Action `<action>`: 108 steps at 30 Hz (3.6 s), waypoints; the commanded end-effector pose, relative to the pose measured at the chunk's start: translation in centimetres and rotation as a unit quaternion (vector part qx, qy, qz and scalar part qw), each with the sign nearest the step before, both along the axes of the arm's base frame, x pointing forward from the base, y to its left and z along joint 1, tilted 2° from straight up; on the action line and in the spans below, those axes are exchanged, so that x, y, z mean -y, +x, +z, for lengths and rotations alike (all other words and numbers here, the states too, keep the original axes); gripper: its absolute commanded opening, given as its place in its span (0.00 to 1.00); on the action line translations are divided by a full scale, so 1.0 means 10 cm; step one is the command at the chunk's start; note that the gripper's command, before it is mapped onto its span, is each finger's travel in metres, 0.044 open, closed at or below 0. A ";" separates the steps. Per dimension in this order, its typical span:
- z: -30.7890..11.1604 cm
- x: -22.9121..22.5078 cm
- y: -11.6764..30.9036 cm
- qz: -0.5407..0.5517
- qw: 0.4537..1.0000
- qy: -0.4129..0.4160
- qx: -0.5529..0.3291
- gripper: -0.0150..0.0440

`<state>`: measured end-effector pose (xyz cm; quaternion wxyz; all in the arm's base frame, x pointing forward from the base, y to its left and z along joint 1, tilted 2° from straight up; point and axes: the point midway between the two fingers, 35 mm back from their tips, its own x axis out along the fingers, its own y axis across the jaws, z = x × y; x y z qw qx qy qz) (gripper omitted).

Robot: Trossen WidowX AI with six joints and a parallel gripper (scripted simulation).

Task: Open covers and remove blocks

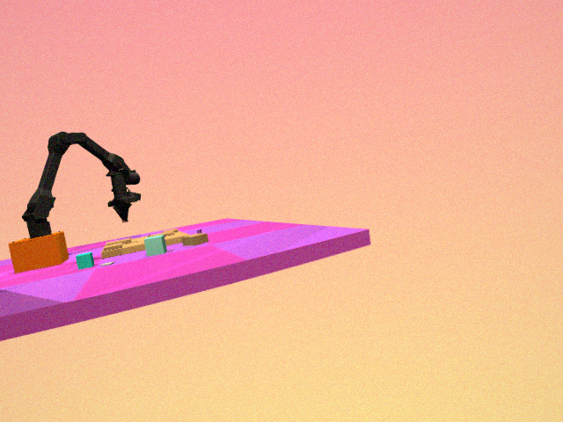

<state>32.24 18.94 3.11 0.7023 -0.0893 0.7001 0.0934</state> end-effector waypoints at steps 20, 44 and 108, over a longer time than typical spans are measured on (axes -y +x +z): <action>-0.37 -0.02 0.02 -0.002 1.000 0.001 0.000 0.39; -0.76 -0.01 0.00 -0.002 1.000 0.001 0.000 0.39; -0.16 0.55 0.11 0.210 0.978 -0.004 0.003 0.51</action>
